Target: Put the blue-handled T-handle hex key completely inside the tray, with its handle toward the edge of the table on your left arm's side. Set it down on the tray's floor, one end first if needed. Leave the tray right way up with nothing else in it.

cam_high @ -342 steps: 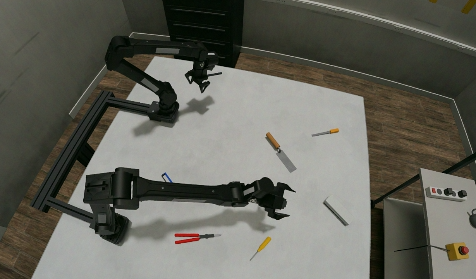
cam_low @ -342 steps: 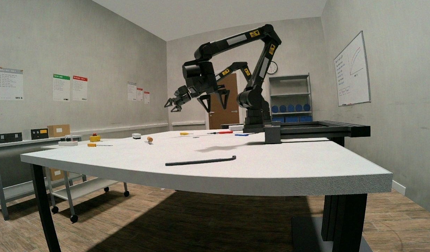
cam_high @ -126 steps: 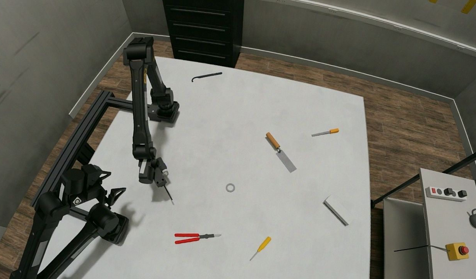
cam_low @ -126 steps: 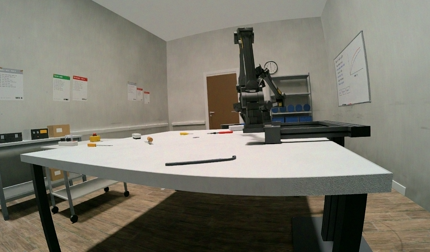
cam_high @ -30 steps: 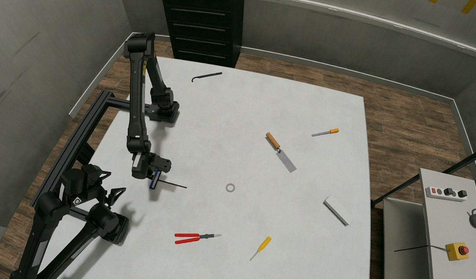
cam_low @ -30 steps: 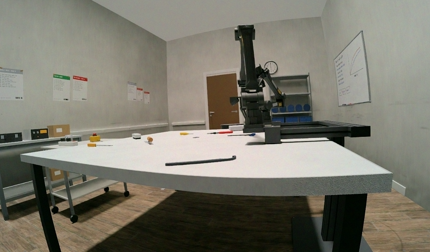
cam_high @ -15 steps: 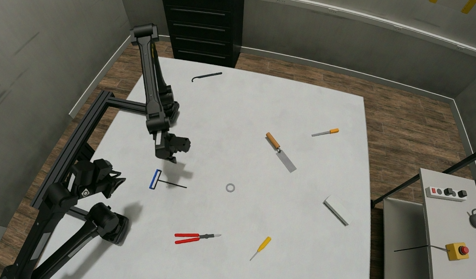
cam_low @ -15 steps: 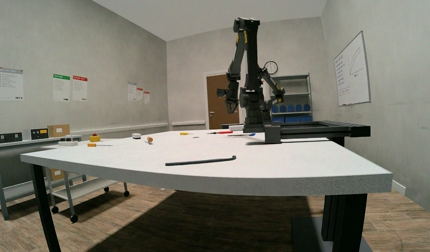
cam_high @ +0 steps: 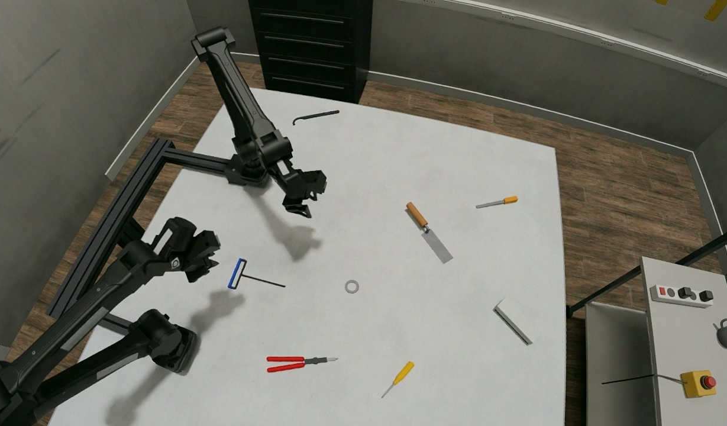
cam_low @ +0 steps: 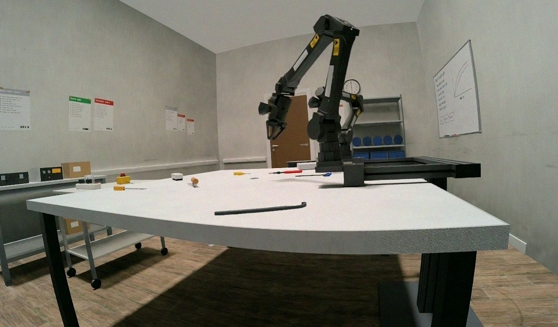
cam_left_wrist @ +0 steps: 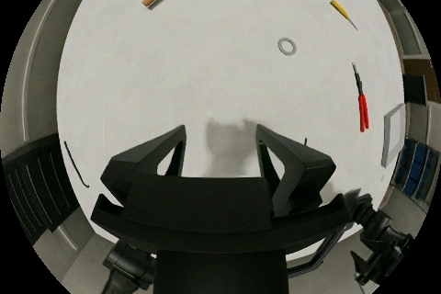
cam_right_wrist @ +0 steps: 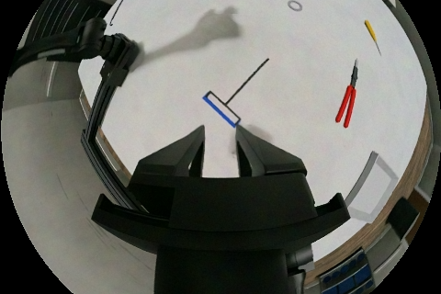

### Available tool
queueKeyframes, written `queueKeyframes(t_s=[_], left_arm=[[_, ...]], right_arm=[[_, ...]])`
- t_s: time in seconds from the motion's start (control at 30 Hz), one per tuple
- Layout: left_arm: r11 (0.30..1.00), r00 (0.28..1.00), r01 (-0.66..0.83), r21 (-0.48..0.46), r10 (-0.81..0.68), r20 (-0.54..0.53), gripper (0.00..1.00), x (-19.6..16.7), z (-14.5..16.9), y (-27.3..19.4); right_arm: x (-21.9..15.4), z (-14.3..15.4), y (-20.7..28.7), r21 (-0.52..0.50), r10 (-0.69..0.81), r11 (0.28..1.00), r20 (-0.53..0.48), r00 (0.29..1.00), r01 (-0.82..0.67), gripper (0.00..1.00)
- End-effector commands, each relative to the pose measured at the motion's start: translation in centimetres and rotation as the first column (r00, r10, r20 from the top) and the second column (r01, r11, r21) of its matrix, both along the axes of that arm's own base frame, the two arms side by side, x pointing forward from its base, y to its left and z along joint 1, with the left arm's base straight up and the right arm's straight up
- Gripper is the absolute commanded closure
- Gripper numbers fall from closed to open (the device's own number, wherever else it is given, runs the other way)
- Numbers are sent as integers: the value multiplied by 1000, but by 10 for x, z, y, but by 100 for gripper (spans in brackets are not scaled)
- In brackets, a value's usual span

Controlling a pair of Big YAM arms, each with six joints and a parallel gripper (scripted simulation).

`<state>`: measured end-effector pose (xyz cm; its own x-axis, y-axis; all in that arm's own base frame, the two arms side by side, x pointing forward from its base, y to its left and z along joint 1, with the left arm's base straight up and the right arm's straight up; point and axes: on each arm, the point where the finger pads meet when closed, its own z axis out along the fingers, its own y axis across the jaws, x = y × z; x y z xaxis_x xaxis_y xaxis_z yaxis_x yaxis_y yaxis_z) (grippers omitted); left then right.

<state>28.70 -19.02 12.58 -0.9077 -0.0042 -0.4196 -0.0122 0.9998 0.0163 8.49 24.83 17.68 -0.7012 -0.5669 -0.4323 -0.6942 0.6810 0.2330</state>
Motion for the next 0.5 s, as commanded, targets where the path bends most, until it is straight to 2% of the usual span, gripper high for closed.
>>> queueKeyframes(t_s=[0.0,0.4,0.47], left_arm=[[996,991,93,-1,-93,91,35,42,17,39],[999,961,49,18,-52,273,35,137,58,127],[999,961,49,18,-52,273,35,137,58,127]], right_arm=[[9,-1,46,2,-163,987,-87,983,163,71],[14,-108,81,-226,-452,885,-204,868,408,71],[14,-108,81,-226,-452,885,-204,868,408,71]])
